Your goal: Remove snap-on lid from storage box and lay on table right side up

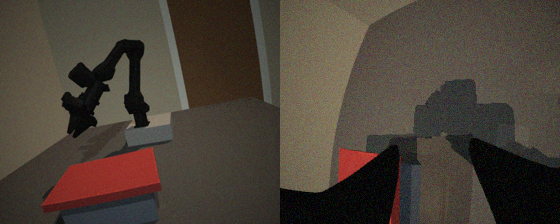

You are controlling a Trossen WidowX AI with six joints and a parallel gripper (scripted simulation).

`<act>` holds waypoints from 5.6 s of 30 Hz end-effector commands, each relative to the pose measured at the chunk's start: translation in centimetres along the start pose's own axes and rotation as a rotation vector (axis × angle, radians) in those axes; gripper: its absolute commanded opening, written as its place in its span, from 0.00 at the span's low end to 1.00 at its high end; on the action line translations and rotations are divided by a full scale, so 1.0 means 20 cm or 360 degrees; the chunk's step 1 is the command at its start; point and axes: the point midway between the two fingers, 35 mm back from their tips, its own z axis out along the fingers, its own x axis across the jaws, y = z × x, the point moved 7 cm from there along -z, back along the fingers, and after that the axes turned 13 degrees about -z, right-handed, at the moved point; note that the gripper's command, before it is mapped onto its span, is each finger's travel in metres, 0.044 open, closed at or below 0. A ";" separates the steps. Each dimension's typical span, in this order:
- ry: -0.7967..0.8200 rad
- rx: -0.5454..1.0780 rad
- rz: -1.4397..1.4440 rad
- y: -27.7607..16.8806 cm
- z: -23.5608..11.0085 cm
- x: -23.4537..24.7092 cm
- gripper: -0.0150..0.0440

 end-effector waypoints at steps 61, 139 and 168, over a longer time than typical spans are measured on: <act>0.0623 0.0773 0.0299 -0.49 0.19 0.28 0.65; 0.0632 0.0774 0.0298 -0.51 0.22 0.33 0.25; 0.0633 0.0774 0.0298 -0.49 0.20 0.34 0.25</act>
